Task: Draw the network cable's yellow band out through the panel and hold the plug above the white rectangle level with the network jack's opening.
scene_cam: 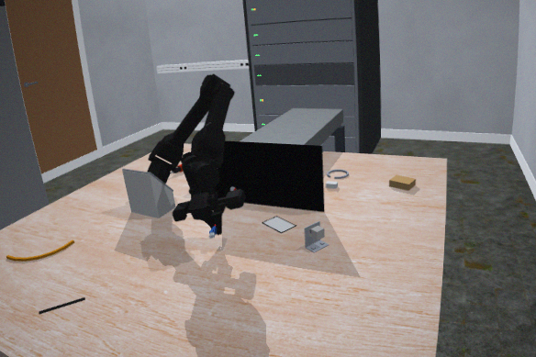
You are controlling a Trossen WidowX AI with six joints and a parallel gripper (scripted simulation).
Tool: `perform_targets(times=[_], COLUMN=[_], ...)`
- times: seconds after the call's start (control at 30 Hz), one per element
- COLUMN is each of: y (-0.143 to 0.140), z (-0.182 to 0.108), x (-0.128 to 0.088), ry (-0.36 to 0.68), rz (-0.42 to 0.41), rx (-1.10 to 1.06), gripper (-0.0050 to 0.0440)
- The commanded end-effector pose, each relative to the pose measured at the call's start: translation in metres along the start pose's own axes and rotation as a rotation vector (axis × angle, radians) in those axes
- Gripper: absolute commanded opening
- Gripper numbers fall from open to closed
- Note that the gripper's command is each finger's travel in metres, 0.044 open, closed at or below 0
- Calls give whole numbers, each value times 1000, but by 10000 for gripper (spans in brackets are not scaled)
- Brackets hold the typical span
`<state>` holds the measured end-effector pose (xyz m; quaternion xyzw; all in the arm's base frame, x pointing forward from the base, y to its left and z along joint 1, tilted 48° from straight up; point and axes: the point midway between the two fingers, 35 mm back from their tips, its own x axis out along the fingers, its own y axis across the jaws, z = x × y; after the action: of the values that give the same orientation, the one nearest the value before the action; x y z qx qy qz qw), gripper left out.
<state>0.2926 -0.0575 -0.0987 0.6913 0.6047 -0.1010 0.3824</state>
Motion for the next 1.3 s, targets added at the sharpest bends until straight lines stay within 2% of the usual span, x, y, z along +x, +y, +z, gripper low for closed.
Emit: perform_targets(times=[0.0,0.23,0.57,0.63,0.77,1.2,1.27], y=[14,22,75,75,93,109,118], z=[0,2,-9,-9,-16,-23,-28], x=[-4,1,12,12,16,18,19], ry=[-12,5,80,80,112,141,156], rz=[34,57,195,195,242,284,308], rx=[-44,-80,-295,-295,-373,-428,-465], gripper=[-50,-50,-50,-50,-50,-50,-50])
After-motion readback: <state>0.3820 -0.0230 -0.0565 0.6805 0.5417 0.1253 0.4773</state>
